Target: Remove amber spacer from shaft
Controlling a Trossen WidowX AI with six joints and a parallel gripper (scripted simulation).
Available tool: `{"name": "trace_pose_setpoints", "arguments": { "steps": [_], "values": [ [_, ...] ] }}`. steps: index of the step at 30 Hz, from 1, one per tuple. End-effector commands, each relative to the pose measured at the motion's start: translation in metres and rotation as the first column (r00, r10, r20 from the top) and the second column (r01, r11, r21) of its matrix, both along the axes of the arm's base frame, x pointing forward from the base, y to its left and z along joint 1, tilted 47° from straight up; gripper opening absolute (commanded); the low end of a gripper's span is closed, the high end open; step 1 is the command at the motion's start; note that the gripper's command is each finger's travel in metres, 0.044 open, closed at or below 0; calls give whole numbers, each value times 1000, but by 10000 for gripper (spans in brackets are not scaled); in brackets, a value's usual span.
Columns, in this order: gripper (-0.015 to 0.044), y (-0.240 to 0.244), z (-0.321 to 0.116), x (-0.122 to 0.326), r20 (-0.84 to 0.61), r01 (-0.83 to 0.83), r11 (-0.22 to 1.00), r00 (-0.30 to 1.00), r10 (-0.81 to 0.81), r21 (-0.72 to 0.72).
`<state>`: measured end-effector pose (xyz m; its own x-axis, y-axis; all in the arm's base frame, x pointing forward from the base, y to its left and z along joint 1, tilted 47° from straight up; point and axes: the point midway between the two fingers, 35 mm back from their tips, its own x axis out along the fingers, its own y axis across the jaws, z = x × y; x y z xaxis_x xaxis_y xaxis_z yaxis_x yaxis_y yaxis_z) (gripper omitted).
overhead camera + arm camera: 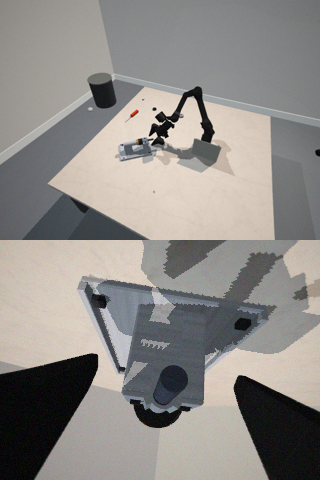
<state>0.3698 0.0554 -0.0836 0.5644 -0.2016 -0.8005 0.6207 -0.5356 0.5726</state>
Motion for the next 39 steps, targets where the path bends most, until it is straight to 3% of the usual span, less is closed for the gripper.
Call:
{"name": "trace_pose_setpoints", "arguments": {
  "steps": [1, 35, 39],
  "values": [
    [440, 1, 0, 0, 0, -7, 1000, 1000, 7, 2],
    [440, -3, -15, 11, 1, -7, 1000, 1000, 7, 1],
    [335, -4, -14, 10, 1, 0, 1000, 1000, 0, 0]
  ]
}}
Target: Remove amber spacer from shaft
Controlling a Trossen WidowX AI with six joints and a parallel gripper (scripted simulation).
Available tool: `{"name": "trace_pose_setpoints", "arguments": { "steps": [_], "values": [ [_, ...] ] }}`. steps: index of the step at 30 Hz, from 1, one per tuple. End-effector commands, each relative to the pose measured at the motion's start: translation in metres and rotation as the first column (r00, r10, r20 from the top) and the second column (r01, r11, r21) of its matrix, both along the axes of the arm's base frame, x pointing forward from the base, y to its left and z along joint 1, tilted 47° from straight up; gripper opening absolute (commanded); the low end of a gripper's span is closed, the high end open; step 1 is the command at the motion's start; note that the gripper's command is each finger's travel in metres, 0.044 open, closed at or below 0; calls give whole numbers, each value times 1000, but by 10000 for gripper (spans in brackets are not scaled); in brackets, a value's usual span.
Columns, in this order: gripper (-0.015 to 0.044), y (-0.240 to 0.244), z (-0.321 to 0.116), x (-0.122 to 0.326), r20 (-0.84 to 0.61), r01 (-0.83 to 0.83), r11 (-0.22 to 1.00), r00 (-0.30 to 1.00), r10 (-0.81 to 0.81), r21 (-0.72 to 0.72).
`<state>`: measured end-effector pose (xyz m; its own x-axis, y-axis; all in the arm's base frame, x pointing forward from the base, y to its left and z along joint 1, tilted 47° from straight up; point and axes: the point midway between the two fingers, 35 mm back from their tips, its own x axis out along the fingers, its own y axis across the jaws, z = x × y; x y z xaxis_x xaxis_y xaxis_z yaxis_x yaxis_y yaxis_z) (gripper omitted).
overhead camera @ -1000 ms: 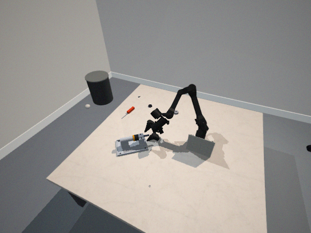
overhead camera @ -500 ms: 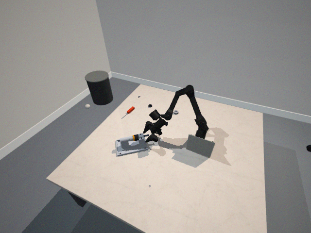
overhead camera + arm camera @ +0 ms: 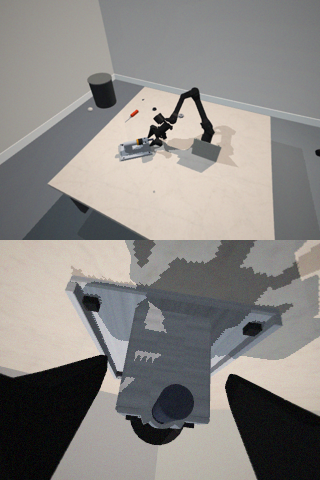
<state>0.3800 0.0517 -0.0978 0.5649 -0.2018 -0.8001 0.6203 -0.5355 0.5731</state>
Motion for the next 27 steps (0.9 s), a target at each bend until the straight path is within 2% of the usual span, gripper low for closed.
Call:
{"name": "trace_pose_setpoints", "arguments": {
  "steps": [1, 11, 17, 27],
  "values": [
    [309, 0, 0, 0, 0, 0, 1000, 1000, 0, 0],
    [46, 0, 0, 0, 0, 0, 1000, 1000, 0, 0],
    [0, 0, 0, 0, 0, -3, 1000, 1000, 3, 1],
    [0, -3, 3, -5, 0, -7, 1000, 1000, 7, 1]
  ]
}}
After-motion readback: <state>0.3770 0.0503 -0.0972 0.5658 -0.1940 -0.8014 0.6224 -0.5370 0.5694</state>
